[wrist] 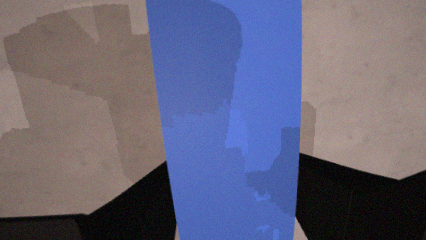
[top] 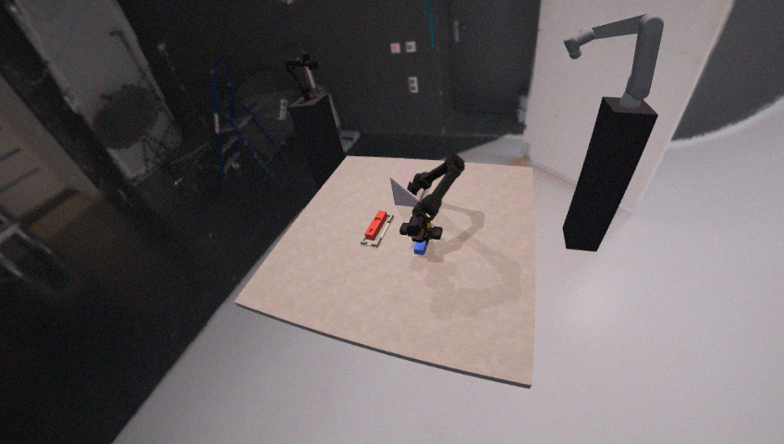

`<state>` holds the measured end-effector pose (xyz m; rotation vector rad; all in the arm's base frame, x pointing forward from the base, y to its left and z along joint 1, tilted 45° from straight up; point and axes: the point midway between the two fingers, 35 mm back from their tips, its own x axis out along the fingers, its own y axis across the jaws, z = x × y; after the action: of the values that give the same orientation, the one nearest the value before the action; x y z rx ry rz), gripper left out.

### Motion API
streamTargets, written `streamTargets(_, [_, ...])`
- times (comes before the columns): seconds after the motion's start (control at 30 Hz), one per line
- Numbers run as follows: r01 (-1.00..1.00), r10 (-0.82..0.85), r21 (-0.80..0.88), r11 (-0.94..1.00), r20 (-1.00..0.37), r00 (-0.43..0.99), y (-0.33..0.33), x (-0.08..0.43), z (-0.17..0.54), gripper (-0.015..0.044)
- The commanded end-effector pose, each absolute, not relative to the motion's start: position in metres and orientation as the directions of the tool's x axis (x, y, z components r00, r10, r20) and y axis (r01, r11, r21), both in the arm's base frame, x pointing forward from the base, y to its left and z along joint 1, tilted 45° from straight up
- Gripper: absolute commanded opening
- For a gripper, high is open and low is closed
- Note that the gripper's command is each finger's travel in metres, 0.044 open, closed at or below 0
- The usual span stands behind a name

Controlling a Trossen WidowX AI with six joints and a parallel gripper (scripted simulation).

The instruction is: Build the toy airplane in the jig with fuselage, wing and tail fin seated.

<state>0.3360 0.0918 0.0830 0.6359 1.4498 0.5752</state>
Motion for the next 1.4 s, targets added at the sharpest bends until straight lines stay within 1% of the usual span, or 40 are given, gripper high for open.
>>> streamTargets(0.0, [0.015, 0.699, 0.701, 0.713, -0.713, 0.049, 0.083, 0.338, 0.091, 0.0])
streamTargets(1.07, [0.027, 0.7, 0.702, 0.712, -0.712, 0.055, 0.012, 0.33, 0.164, 0.0])
streamTargets(1.2, [0.018, 0.699, 0.701, 0.713, -0.712, 0.056, 0.009, 0.33, 0.164, 0.0])
streamTargets(1.37, [-0.051, 0.694, 0.692, 0.72, -0.717, 0.058, -0.002, 0.33, 0.153, 0.0])
